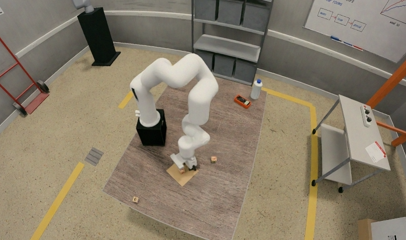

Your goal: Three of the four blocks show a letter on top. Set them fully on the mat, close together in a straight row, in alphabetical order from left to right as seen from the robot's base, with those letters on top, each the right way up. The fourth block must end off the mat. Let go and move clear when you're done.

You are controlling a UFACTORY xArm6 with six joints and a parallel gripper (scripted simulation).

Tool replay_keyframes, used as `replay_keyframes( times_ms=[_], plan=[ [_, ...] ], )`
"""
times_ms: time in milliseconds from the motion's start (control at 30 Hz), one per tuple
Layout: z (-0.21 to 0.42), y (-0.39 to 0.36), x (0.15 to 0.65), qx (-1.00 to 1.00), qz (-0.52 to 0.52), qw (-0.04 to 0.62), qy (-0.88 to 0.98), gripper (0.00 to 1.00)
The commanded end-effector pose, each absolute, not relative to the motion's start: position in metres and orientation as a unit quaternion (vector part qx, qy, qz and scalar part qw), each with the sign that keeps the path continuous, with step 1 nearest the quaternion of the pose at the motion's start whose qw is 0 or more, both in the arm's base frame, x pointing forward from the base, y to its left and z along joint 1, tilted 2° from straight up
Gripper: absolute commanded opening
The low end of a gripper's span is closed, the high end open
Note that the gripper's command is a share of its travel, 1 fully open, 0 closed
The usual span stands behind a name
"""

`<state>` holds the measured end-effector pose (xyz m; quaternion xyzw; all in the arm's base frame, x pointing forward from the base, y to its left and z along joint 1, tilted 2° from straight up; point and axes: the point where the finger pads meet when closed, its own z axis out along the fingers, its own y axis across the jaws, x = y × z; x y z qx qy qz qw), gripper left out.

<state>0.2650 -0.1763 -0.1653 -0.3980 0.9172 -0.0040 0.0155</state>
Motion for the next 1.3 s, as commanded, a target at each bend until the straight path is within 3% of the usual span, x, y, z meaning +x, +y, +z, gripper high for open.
replay_keyframes(
  times_ms=[0,1267],
  plan=[
    [-0.164,-0.177,0.266,-0.398,-0.005,0.016,0.917,0.48],
    [-0.083,-0.177,0.263,-0.398,-0.005,0.016,0.917,0.48]
  ],
)
